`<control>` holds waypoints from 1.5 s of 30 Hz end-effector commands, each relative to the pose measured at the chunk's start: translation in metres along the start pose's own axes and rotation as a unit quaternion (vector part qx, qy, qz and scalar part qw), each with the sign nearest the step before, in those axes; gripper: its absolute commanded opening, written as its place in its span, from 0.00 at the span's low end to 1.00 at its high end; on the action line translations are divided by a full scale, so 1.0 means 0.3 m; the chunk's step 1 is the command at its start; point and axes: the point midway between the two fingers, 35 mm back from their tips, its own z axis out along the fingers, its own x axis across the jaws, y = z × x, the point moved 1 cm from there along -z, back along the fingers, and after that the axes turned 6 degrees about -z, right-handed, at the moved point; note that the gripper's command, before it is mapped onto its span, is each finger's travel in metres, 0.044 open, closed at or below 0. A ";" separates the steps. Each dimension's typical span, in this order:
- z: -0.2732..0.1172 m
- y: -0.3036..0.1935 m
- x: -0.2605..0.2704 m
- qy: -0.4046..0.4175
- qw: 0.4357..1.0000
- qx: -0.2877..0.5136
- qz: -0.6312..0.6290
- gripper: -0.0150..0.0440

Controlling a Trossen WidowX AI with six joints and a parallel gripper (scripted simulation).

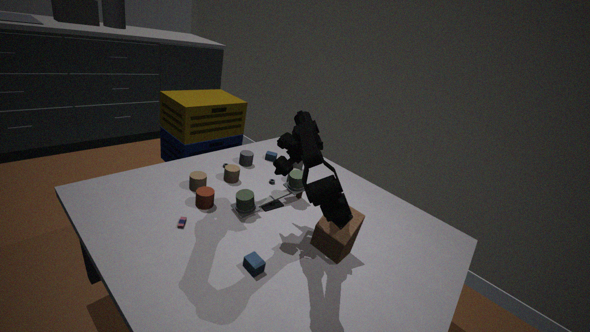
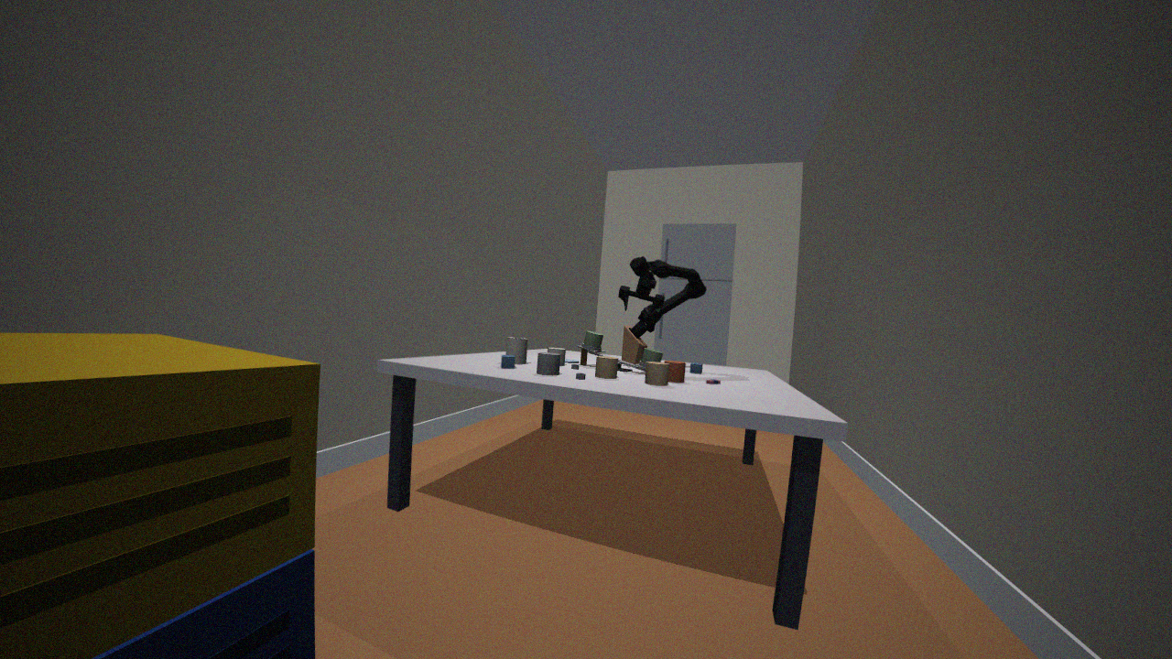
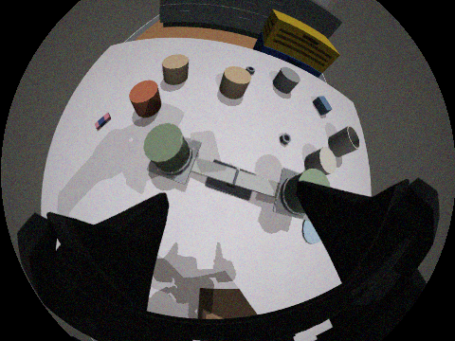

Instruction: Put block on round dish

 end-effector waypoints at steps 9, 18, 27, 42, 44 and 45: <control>0.115 0.112 0.051 0.067 0.979 0.066 -0.182 1.00; 0.224 0.173 0.108 0.125 0.936 0.103 -0.312 1.00; 0.350 0.211 0.183 0.188 0.872 0.130 -0.434 1.00; 0.448 0.222 0.249 0.235 0.812 0.143 -0.515 1.00; 0.462 0.214 0.252 0.235 0.812 0.143 -0.515 1.00; 0.477 0.206 0.257 0.235 0.812 0.143 -0.515 1.00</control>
